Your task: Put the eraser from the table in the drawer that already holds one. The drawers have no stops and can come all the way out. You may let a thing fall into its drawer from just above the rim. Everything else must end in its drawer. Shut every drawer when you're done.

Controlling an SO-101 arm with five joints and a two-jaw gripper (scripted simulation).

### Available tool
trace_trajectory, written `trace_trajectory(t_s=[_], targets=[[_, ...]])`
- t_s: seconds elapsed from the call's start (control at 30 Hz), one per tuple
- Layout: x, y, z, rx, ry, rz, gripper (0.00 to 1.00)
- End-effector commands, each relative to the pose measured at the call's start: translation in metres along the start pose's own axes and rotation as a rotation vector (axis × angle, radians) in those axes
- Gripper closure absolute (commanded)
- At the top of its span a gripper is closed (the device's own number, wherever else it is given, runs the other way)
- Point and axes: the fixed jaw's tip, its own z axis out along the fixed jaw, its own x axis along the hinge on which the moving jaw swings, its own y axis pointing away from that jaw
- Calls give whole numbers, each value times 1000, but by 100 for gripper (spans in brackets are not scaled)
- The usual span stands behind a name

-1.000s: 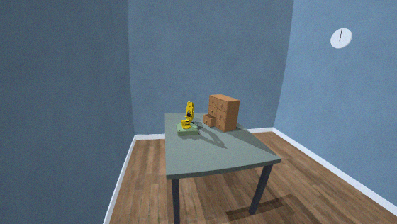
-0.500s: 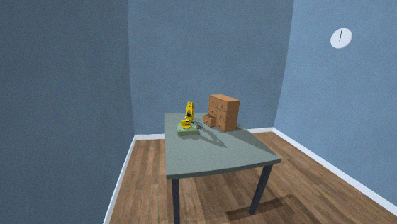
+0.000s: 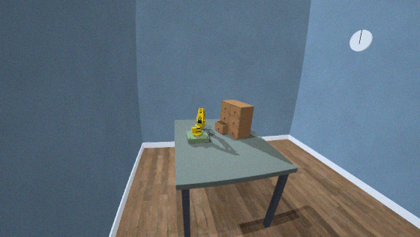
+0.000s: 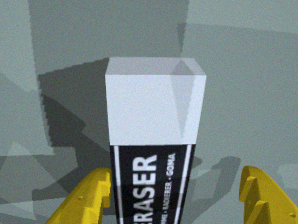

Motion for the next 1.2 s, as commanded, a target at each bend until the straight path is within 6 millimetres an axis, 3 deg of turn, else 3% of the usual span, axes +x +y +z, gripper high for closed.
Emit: trace_trajectory(t_s=[0.0, 1.17], targets=[[-2, 3, 4, -15, -13, -9, 73], [-5, 7, 10, -15, -13, -9, 73]])
